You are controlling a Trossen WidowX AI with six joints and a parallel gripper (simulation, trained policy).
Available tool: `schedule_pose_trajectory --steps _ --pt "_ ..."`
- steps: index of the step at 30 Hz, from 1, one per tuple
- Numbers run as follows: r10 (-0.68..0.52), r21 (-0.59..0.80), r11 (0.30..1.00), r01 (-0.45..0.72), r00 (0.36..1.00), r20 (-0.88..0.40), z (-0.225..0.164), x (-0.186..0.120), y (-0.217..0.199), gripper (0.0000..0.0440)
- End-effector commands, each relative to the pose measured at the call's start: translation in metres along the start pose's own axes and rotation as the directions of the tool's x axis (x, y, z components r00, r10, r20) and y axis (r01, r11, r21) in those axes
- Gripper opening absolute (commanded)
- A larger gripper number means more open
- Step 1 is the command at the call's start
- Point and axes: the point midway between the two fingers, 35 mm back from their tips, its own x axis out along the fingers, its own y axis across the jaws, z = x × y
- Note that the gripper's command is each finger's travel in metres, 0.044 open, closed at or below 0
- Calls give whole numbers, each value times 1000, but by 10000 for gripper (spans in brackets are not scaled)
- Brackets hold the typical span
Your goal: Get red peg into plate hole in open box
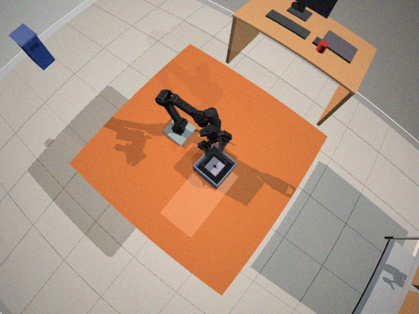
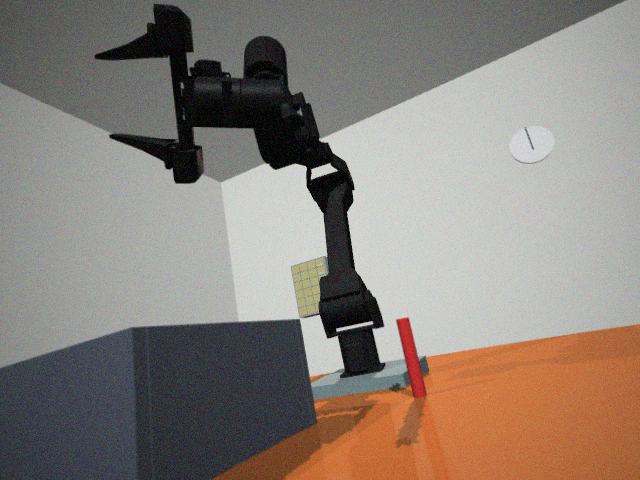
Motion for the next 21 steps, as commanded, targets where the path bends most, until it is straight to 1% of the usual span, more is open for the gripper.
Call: schedule_pose_trajectory --steps 1,2,3,7,11,16,21 --pt "5 -27 1000 -6 1000 -21 -4 -1 1 420" --pt "11 -53 999 -13 999 -44 -9 -2 3 436" --pt "16 -77 997 -21 998 -69 -14 -4 5 440" --pt "31 -158 986 -60 984 -177 -38 -14 11 440" --pt "35 -226 968 -104 957 -289 -63 -27 13 440" --pt "19 -304 939 -162 906 -423 -92 -48 11 440" --pt "-18 -371 902 -222 837 -547 -117 -72 4 440"
